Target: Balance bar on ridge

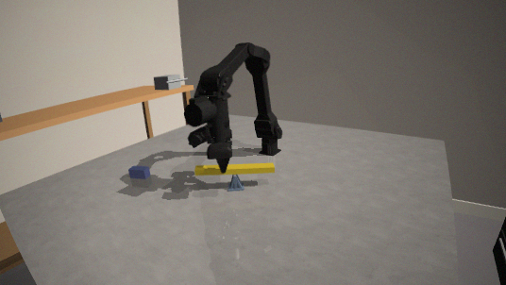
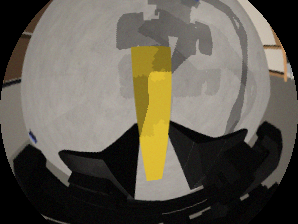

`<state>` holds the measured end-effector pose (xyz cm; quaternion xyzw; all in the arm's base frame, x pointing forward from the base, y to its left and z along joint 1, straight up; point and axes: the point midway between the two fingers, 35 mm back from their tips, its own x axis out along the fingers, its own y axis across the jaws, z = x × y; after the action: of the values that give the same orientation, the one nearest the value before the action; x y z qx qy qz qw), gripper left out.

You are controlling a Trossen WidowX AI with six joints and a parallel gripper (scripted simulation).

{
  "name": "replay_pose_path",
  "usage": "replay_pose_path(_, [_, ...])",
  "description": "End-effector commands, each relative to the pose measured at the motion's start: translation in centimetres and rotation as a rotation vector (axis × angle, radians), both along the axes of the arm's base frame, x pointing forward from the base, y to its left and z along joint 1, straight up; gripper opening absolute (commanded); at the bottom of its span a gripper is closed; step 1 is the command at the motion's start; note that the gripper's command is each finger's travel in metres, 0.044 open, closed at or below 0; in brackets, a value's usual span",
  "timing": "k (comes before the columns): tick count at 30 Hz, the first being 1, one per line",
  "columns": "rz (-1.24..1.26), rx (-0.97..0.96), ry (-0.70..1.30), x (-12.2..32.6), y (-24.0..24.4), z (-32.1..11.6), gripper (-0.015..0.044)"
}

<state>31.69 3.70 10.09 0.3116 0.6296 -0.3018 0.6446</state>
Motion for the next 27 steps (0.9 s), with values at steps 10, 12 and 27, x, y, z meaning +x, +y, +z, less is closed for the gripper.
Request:
replay_pose_path(10, [-0.003,0.0,-0.001,0.02,0.0,-0.12,0.0])
replay_pose_path(12, [-0.003,0.0,-0.001,0.02,0.01,-0.15,0.0])
replay_pose_path(27, [-0.003,0.0,-0.001,0.02,0.01,-0.27,0.0])
